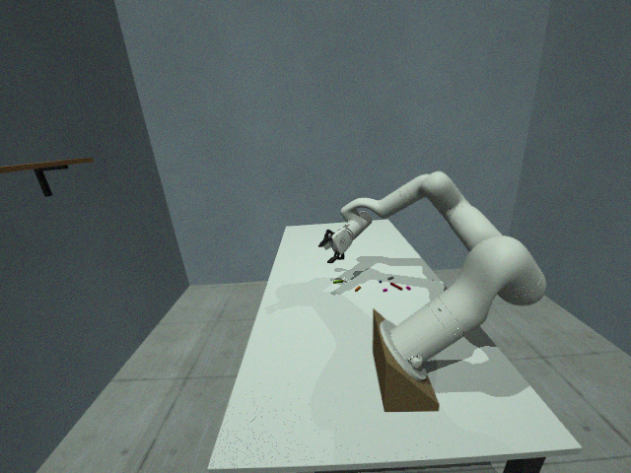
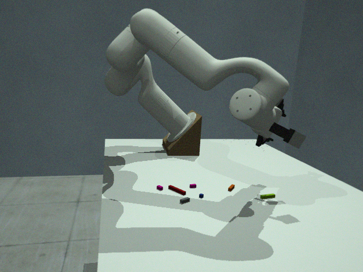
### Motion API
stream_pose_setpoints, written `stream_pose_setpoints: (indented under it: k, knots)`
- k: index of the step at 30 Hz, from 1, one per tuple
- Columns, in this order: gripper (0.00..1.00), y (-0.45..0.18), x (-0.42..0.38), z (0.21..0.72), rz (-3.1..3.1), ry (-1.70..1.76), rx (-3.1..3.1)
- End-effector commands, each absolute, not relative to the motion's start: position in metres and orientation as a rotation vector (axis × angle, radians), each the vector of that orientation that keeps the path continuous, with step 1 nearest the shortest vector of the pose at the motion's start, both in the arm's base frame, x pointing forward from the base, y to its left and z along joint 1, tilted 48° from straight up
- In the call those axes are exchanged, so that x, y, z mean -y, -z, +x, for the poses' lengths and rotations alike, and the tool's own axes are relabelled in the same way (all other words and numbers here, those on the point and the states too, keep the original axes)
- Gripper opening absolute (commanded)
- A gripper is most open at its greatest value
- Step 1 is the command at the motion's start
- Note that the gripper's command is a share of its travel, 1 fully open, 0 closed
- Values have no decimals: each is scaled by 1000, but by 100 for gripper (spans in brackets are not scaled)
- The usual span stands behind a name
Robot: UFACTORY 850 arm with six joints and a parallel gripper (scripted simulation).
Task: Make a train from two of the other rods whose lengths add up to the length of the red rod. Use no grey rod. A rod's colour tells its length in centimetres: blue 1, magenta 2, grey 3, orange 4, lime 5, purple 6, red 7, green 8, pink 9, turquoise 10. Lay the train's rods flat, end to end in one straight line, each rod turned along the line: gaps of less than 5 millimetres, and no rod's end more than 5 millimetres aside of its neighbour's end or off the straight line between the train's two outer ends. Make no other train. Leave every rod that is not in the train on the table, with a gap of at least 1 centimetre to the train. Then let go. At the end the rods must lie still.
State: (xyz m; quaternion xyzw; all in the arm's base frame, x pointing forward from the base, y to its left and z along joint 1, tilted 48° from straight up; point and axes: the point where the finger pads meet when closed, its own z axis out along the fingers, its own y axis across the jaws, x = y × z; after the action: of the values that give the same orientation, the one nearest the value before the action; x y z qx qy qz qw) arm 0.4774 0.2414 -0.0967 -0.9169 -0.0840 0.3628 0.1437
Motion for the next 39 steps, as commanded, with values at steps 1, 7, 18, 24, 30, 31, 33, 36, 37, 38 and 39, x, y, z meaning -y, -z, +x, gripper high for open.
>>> stream_pose_setpoints:
  k: [1, 7, 18, 24, 30, 31, 33, 36, 37, 38, 39]
  knots:
    - [100, 96, -242, 478, -2644, -1044, 244]
    - [100, 96, -242, 478, -2644, -1044, 244]
    - [100, 96, -242, 478, -2644, -1044, 244]
    - [100, 93, -232, 476, -2643, -1039, 338]
    - [100, 83, -199, 469, -2610, -1027, 668]
    - [100, 81, -193, 468, -2600, -1025, 718]
    - [100, 79, -188, 467, -2590, -1024, 770]
    - [100, 73, -170, 464, -2544, -1022, 949]
    - [100, 72, -166, 463, -2532, -1022, 984]
    - [100, 70, -161, 463, -2518, -1022, 1029]
    - [100, 68, -156, 462, -2500, -1022, 1079]
